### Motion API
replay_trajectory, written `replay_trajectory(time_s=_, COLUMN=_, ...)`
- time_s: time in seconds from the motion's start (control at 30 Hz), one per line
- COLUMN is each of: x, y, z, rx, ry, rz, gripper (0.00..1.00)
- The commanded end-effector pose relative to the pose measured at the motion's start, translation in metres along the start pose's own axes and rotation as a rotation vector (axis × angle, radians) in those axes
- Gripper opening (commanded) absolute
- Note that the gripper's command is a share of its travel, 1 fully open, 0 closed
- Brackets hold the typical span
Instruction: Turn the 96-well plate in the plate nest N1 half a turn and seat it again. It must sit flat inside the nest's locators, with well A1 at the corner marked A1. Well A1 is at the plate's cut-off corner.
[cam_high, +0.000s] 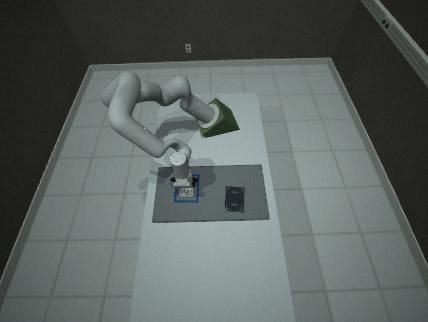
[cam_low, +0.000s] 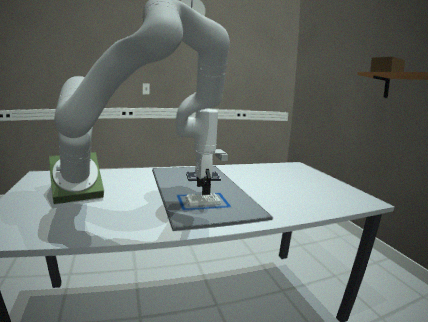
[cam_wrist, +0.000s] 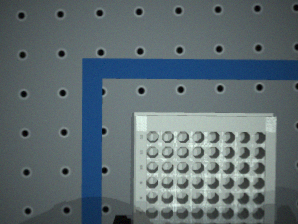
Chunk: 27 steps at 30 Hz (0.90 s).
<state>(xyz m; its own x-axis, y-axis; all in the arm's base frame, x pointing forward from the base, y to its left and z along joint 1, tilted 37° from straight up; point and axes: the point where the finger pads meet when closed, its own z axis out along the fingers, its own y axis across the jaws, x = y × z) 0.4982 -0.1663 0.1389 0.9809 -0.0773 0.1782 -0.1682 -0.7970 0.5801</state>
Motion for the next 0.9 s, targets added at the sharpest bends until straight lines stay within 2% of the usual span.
replay_trajectory(time_s=0.0, x=0.001, y=0.0, z=0.005, rx=0.0, ry=0.002, rz=0.001, gripper=1.0)
replay_trajectory(time_s=0.3, x=0.001, y=0.0, z=0.017, rx=0.0, ry=0.002, rz=0.001, gripper=1.0)
replay_trajectory(time_s=0.87, x=0.001, y=0.0, z=0.02, rx=0.0, ry=0.002, rz=0.001, gripper=1.0)
